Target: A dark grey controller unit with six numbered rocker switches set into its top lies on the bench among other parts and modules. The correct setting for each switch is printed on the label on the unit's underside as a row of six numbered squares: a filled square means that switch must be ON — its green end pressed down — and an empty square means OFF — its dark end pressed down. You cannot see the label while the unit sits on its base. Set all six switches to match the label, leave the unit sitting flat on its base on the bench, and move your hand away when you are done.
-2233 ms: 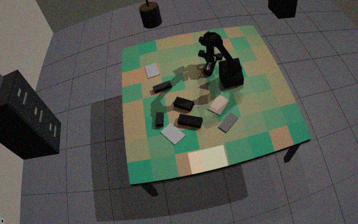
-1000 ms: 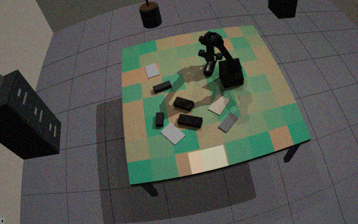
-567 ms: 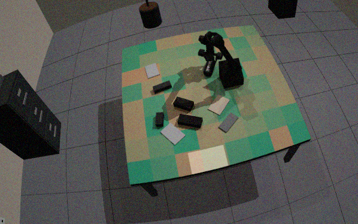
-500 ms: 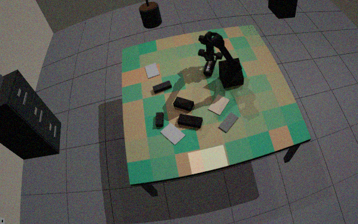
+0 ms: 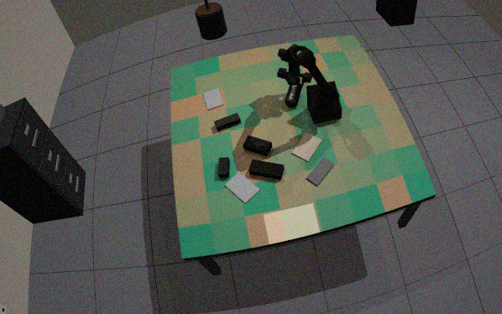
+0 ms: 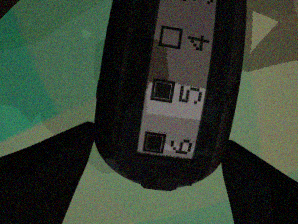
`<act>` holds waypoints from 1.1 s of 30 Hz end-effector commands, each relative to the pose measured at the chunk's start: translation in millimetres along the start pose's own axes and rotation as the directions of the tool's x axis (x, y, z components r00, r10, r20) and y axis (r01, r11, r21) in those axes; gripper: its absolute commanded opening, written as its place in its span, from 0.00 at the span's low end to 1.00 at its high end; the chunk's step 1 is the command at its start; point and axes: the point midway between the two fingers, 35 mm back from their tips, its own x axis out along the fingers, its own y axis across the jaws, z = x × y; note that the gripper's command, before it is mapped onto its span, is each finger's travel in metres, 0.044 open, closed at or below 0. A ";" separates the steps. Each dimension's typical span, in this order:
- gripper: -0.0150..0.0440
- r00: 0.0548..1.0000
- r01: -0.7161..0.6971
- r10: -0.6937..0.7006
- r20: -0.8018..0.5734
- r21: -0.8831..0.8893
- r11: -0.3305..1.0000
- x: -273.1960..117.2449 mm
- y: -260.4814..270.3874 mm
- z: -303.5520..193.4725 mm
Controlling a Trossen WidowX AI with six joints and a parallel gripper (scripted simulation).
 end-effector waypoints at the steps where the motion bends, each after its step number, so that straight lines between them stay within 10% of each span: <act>1: 0.82 1.000 0.011 -0.011 -0.003 -0.002 1.000 -6.8 -2.7 2.0; 33: 0.82 1.000 0.010 -0.010 -0.002 -0.002 1.000 -27.7 -2.6 17.4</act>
